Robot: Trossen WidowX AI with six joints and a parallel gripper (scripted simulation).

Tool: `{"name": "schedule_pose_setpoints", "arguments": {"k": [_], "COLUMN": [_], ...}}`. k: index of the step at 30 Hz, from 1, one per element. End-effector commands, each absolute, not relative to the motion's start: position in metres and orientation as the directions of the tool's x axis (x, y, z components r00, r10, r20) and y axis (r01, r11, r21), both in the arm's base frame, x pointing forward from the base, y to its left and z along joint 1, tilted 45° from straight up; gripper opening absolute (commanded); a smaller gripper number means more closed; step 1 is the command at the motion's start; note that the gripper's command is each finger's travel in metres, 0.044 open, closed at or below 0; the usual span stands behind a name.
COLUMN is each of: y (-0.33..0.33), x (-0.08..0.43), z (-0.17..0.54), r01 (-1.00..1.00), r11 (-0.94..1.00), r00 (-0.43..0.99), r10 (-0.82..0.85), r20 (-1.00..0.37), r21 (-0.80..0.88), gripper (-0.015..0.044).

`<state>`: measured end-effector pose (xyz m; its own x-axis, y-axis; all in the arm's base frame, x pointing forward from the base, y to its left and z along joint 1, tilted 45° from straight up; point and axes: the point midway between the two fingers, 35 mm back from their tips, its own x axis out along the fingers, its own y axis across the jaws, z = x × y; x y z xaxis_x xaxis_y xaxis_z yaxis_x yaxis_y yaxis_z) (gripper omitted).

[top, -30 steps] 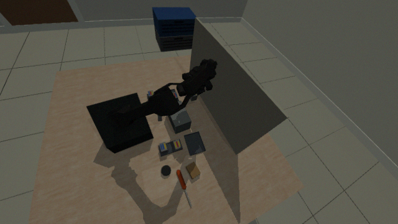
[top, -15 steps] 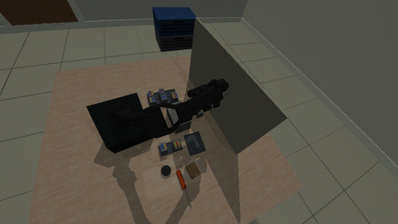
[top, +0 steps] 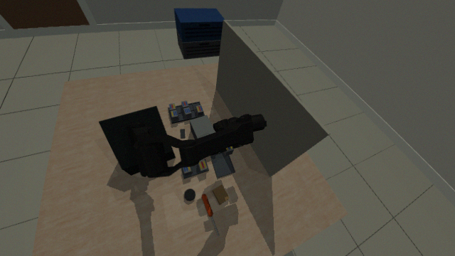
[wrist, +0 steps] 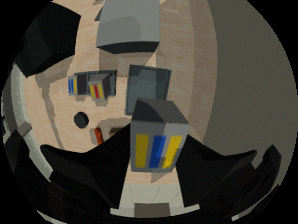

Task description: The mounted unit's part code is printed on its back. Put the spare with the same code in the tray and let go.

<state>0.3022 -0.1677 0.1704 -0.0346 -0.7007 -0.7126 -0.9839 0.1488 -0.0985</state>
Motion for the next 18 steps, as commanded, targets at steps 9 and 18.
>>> {"name": "schedule_pose_setpoints", "arguments": {"k": [9, 18], "y": [-0.174, -0.181], "x": [0.300, 0.302], "z": [0.169, 0.161], "r01": [-0.986, -0.985], "r11": [0.141, 0.141], "r00": [-0.032, -0.033], "r10": [-0.703, -0.702], "r20": [-0.710, -0.712], "r21": [-0.094, -0.094], "gripper": [0.0000, 0.0000]}}
